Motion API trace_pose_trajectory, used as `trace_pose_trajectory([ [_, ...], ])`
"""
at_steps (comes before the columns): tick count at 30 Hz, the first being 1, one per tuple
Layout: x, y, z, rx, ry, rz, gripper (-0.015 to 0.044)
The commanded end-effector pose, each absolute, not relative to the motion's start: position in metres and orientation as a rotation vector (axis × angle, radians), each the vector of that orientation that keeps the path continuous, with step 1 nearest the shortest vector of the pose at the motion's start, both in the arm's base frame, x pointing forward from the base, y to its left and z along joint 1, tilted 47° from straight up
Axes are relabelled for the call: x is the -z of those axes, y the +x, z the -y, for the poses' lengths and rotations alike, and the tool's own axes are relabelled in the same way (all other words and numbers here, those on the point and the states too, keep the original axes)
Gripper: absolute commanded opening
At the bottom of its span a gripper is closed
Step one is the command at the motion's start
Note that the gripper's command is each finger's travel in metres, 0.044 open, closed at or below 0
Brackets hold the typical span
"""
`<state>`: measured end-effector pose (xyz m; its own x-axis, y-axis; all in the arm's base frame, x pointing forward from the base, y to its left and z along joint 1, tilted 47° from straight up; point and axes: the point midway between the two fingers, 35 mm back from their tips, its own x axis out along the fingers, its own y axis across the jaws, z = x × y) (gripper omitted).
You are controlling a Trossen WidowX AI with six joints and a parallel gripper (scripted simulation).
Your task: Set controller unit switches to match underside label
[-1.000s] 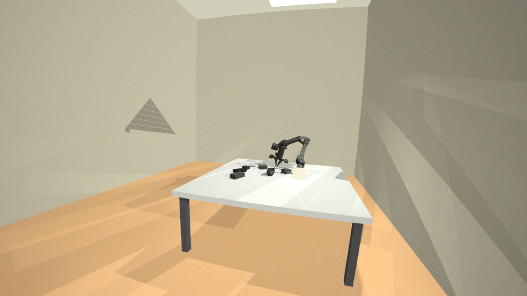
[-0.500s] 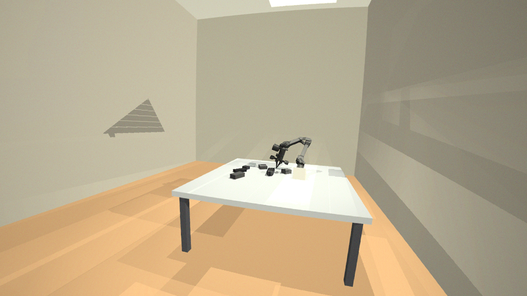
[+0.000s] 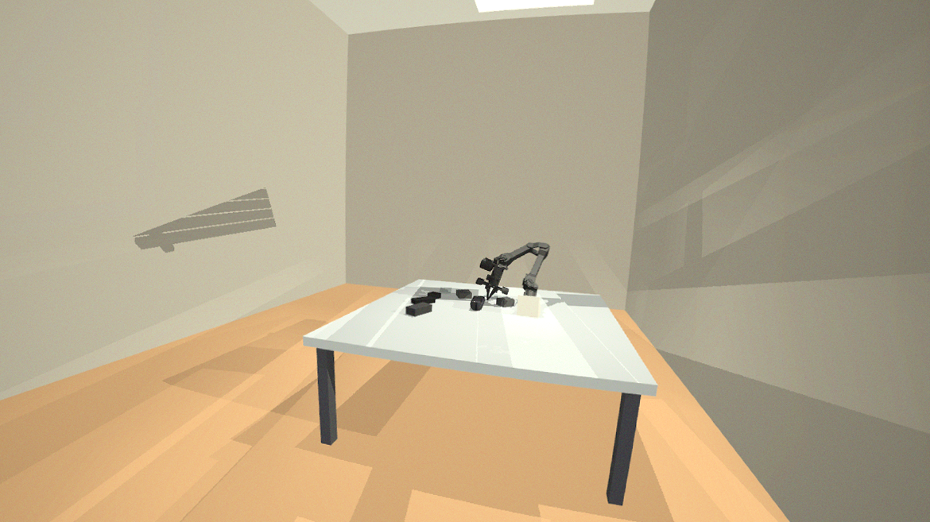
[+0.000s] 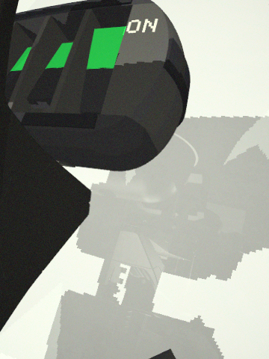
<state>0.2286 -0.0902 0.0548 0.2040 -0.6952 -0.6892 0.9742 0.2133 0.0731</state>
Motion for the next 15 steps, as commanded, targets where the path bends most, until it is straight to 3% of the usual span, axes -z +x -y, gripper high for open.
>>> trace_pose_trajectory([
  [1,-0.05,0.228,0.094,1.251,0.571,-0.599,0.0],
  [15,-0.038,0.225,0.109,1.247,0.571,-0.598,0.0],
])
